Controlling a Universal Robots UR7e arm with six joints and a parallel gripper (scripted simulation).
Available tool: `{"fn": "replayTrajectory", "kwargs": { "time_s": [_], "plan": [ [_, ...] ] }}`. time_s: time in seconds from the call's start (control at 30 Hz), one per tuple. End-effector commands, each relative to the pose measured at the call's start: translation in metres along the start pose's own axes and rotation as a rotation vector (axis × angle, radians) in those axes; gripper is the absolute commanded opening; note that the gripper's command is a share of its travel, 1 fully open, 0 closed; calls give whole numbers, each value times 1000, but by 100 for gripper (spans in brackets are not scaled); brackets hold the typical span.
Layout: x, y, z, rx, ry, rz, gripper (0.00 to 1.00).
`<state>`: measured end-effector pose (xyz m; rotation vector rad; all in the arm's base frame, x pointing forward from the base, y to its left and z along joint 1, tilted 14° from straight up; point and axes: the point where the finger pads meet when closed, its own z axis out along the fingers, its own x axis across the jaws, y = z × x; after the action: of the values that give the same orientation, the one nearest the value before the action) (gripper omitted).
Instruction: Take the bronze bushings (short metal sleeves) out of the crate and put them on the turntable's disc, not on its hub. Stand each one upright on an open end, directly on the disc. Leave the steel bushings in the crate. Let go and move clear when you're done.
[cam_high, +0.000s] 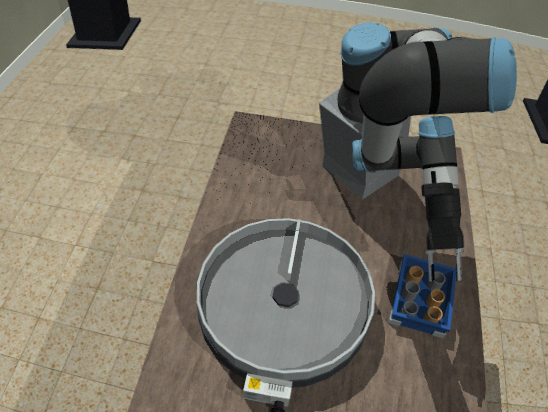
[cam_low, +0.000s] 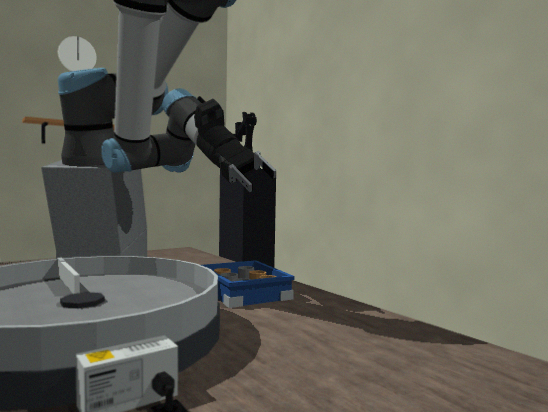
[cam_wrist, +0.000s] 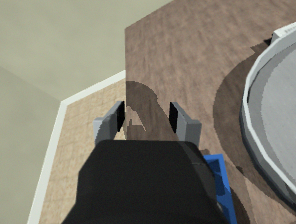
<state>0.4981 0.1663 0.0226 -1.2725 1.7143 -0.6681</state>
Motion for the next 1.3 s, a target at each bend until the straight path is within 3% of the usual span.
{"fn": "replayTrajectory", "kwargs": {
  "time_s": [0.0,0.77,1.1,1.27],
  "plan": [
    [0,0,0,1,-1,0,100],
    [2,-2,1,-3,7,1,100],
    [22,-13,6,-34,61,13,100],
    [47,-25,10,-74,126,29,100]
  ]
}}
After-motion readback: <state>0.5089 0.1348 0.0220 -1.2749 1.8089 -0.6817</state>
